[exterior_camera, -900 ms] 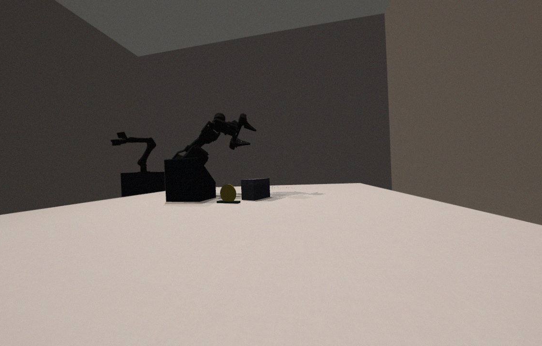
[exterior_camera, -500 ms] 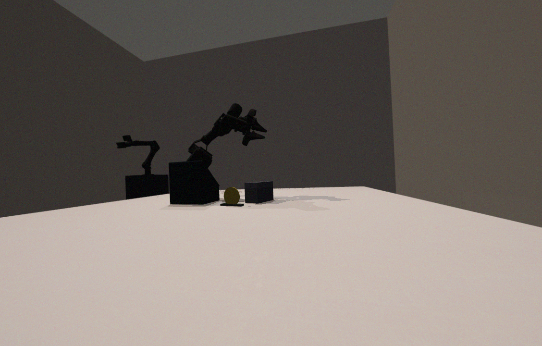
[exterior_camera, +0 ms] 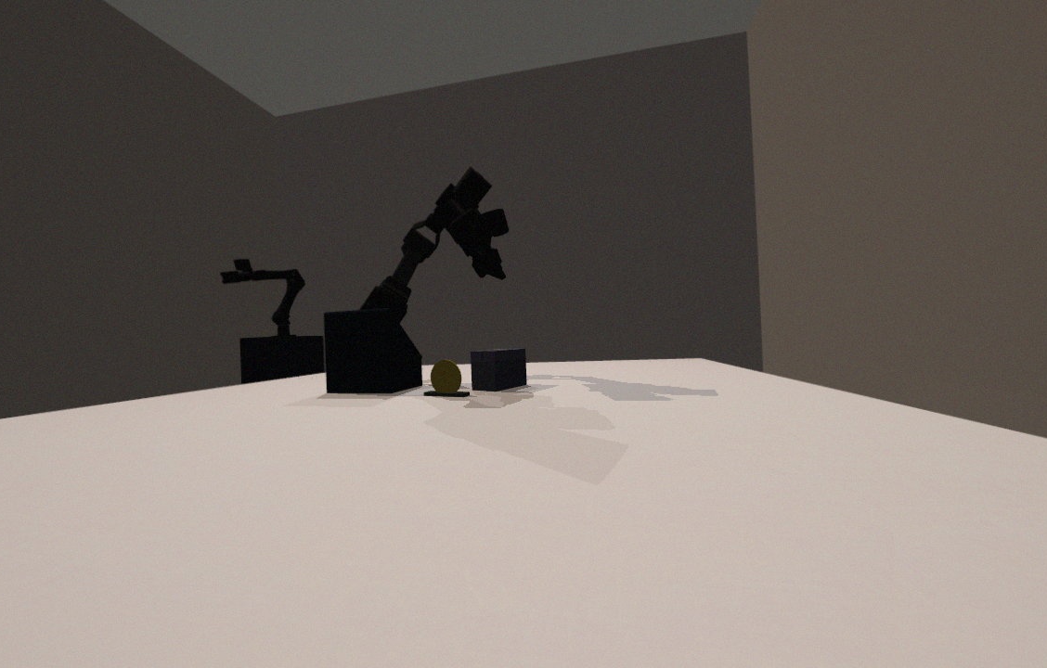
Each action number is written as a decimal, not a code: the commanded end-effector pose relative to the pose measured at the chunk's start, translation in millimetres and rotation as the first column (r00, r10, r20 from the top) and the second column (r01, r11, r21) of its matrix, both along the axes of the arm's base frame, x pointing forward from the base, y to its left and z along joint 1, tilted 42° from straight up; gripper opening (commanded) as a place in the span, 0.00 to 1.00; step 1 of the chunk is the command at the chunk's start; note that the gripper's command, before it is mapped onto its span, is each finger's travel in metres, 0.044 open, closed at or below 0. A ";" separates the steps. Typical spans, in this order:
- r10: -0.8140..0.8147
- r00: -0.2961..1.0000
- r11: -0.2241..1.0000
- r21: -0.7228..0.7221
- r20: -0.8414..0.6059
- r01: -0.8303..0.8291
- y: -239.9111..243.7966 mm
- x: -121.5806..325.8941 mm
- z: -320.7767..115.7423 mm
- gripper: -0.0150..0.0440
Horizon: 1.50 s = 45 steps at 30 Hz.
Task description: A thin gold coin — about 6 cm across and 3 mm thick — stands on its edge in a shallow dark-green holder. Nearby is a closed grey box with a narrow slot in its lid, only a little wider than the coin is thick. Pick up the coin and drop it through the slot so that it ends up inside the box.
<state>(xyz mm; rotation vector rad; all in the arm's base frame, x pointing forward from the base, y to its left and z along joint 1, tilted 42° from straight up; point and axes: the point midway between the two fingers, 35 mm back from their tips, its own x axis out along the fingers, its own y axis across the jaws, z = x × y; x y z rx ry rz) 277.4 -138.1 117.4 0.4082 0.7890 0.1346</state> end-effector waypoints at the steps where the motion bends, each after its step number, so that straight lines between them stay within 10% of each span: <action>1: 0.023 0.984 0.997 0.077 -0.174 -0.010 -8.7 -10.5 -38.5 0.53; 12: 0.279 0.787 0.912 0.409 -0.550 -0.037 -5.0 -66.4 -128.3 0.53; 45: 0.285 0.784 0.909 0.416 -0.552 -0.037 39.1 -50.1 -184.6 0.53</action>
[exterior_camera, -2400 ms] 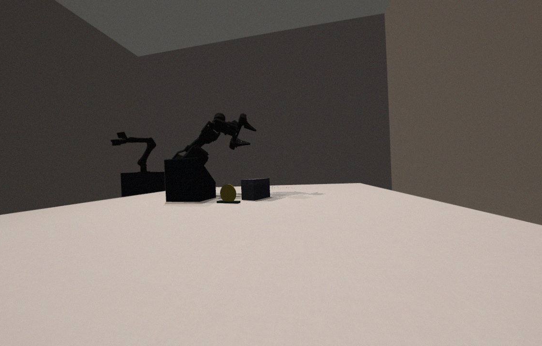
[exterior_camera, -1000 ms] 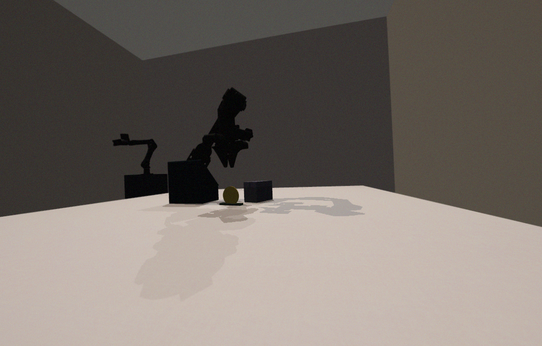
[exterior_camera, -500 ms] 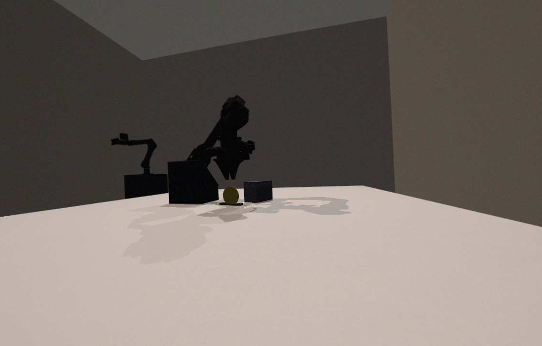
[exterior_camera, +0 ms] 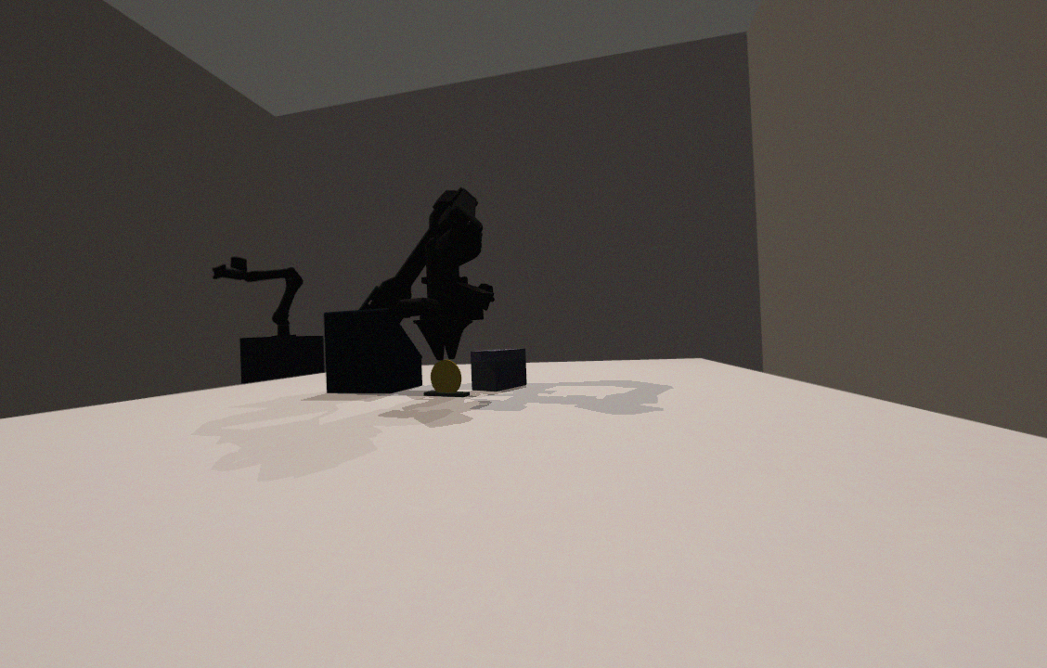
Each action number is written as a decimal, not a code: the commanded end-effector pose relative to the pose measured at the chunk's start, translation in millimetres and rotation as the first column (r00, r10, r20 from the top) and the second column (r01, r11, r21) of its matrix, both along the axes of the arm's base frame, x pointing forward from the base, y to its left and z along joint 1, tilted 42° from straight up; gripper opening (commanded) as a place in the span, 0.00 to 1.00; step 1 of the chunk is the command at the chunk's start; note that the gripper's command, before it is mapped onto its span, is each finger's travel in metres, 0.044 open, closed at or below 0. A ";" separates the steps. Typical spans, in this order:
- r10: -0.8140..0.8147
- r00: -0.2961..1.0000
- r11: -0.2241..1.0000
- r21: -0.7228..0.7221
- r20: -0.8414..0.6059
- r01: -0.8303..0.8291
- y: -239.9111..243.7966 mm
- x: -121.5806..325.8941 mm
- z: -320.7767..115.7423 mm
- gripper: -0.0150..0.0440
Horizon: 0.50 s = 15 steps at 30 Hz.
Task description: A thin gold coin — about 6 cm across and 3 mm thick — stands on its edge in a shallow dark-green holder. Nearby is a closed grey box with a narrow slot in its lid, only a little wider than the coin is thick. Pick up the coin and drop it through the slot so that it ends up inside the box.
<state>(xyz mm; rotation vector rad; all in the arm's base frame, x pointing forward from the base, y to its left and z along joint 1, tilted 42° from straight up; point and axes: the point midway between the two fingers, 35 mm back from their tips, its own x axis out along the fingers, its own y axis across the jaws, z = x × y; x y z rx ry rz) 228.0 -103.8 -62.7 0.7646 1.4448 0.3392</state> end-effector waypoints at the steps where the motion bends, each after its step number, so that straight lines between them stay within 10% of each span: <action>1: -0.006 1.000 1.000 0.010 -0.009 0.006 5.8 -0.4 -5.8 0.53; 15: -0.006 1.000 1.000 0.011 -0.008 0.006 20.6 2.9 -22.7 0.53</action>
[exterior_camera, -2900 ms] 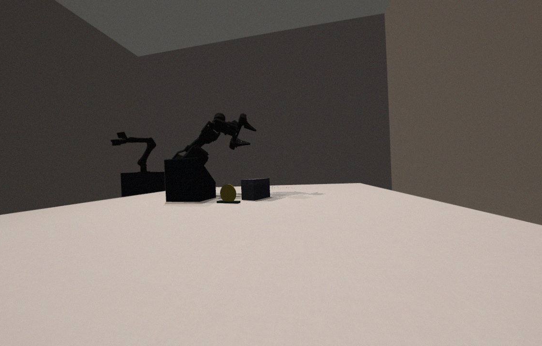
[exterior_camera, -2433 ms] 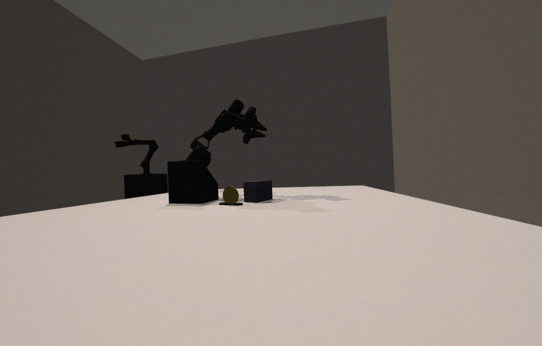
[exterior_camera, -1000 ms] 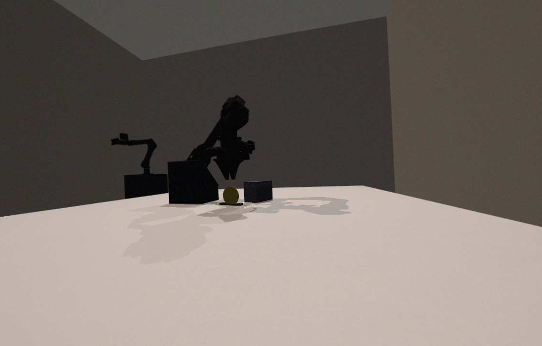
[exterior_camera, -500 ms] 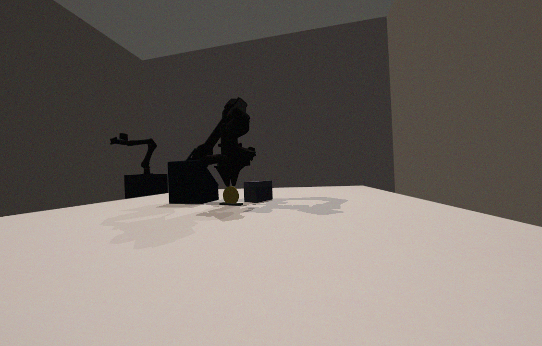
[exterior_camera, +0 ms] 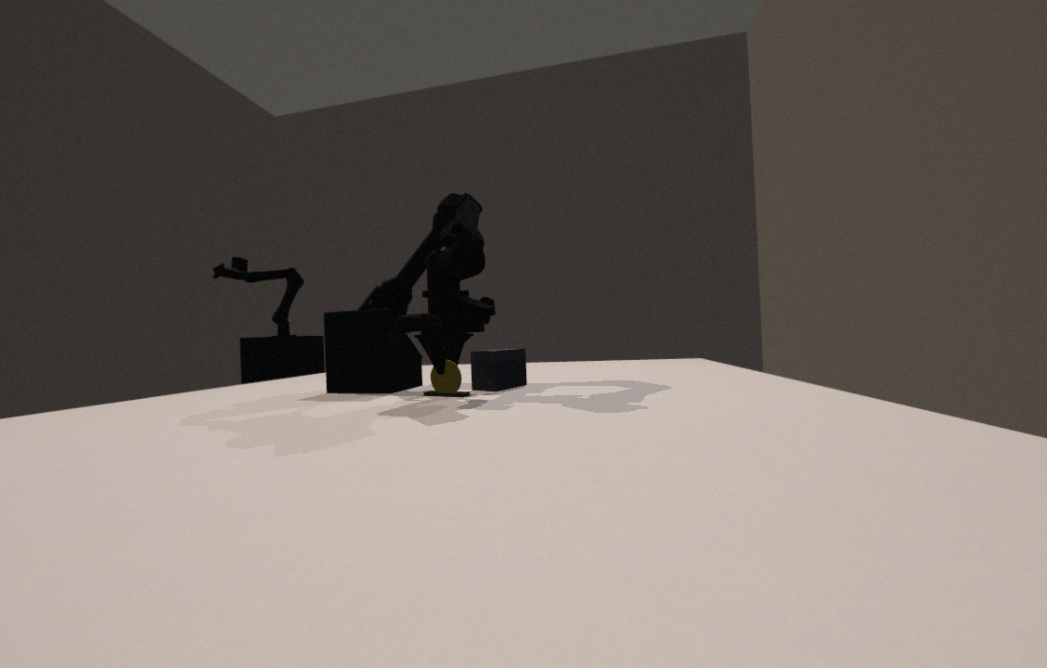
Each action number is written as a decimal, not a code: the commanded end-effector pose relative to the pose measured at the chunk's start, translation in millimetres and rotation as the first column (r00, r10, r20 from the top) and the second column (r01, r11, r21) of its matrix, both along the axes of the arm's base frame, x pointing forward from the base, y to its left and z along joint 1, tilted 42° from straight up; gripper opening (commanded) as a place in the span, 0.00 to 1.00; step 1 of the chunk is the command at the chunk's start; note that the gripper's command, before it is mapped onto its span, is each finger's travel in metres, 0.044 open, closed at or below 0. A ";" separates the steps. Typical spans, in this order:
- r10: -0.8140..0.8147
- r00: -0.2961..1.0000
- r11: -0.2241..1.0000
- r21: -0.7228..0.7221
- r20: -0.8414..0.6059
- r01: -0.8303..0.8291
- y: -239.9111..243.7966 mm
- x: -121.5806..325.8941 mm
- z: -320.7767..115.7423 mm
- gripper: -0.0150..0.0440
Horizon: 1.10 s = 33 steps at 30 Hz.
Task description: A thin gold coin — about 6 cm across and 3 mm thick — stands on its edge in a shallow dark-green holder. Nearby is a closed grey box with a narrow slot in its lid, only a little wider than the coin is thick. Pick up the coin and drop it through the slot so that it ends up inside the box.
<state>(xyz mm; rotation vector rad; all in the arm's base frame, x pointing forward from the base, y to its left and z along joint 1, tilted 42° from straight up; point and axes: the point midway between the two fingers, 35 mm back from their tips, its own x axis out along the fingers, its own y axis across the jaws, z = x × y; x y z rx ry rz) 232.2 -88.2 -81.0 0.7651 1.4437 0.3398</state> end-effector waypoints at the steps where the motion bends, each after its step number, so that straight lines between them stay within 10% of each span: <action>1: -0.006 1.000 1.000 0.011 -0.009 0.006 6.1 -1.1 -5.4 0.53; 17: -0.005 1.000 1.000 0.014 -0.009 0.005 22.2 0.4 -21.4 0.53; 23: -0.005 1.000 1.000 0.014 -0.009 0.005 22.2 0.4 -21.4 0.26; 33: -0.009 1.000 1.000 0.013 -0.013 0.009 21.7 0.0 -21.2 0.25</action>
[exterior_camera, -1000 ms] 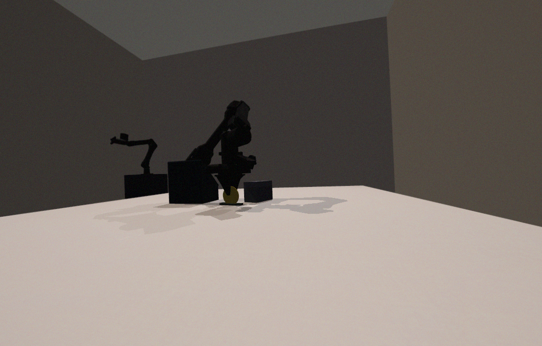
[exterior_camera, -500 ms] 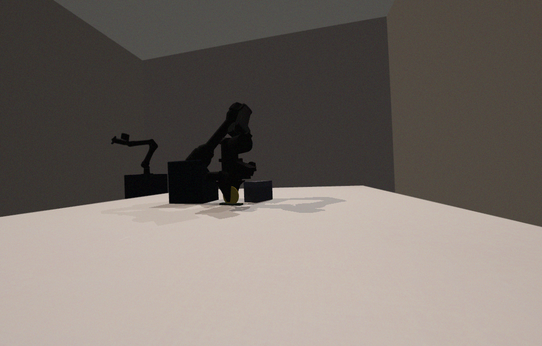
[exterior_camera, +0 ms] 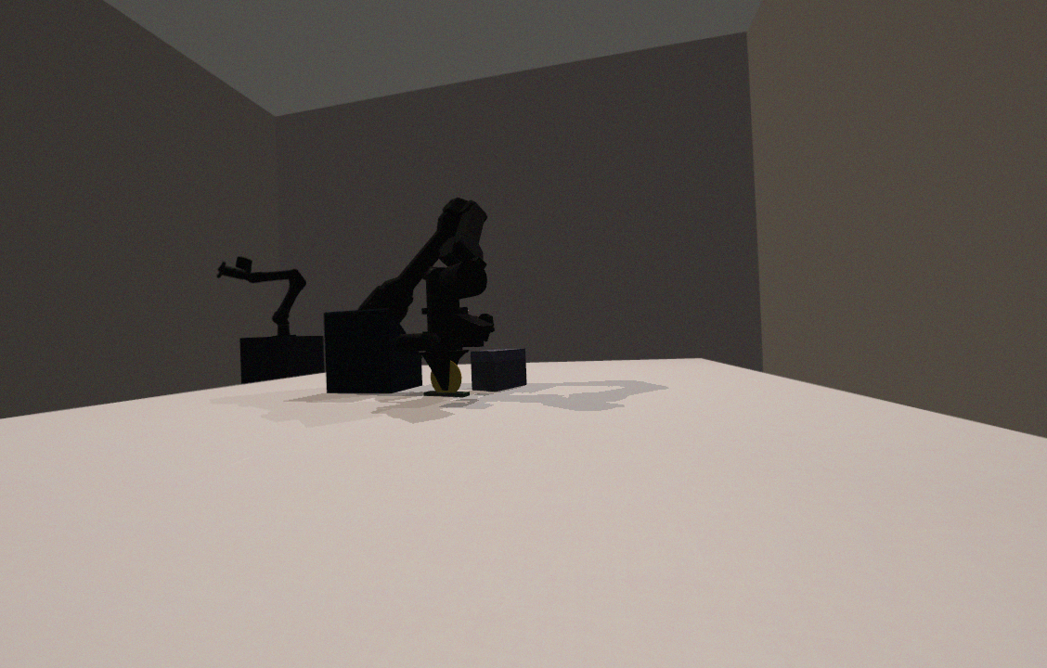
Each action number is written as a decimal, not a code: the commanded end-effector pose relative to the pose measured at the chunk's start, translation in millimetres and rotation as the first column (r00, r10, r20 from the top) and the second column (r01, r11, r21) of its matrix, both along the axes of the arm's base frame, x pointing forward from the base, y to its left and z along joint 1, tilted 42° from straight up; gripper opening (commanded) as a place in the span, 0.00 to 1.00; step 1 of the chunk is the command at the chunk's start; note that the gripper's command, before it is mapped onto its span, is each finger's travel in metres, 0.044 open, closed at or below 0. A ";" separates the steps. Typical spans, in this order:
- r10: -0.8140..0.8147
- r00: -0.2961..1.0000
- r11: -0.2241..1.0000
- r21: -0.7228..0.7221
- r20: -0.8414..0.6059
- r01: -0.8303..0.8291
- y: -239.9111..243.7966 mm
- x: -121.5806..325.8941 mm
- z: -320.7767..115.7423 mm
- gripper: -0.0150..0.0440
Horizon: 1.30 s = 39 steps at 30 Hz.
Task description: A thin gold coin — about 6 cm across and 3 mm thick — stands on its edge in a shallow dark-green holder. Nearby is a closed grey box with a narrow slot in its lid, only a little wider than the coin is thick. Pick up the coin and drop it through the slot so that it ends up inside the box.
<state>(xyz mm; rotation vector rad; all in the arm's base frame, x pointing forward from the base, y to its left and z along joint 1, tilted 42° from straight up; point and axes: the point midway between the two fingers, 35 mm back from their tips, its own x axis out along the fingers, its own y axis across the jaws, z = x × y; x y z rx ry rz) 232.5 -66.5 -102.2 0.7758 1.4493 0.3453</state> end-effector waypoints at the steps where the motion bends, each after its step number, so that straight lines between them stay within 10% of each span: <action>1: -0.014 1.000 1.000 0.001 -0.012 0.014 -0.6 -0.8 0.3 0.25; 39: -0.006 1.000 1.000 -0.001 -0.005 0.006 -60.3 -11.3 67.7 0.25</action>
